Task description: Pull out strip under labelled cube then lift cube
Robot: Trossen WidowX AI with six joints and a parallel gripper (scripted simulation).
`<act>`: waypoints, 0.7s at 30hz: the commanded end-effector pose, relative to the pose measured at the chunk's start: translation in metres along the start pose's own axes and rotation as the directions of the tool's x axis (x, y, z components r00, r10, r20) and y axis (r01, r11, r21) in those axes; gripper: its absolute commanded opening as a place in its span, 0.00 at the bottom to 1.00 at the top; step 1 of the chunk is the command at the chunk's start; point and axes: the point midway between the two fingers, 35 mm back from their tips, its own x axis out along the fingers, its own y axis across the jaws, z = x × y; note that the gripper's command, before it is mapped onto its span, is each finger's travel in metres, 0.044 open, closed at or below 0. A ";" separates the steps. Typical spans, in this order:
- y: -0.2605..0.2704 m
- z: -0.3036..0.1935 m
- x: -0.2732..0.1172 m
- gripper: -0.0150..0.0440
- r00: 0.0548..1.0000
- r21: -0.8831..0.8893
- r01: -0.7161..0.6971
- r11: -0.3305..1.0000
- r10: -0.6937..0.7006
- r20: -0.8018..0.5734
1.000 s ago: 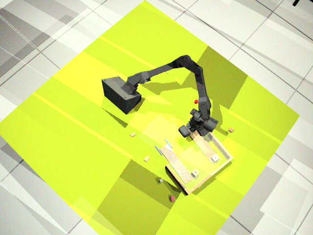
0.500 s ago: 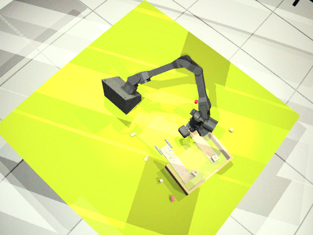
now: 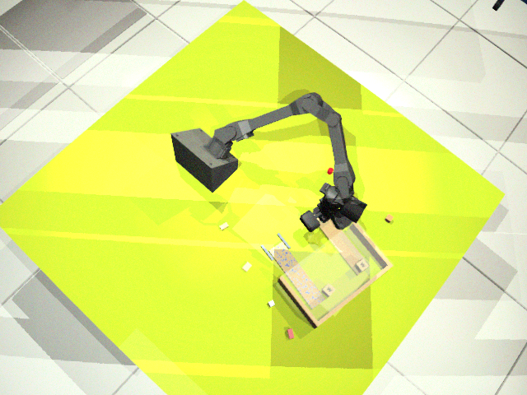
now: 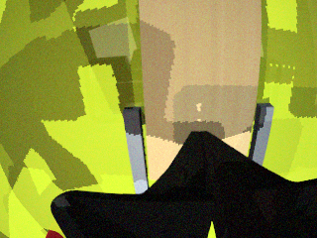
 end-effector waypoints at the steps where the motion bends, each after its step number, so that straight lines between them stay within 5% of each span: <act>1: -0.001 0.000 0.002 0.25 1.000 0.002 0.003 1.000 -0.003 0.001; 21: -0.001 0.001 0.004 0.25 1.000 0.002 0.003 1.000 -0.003 0.001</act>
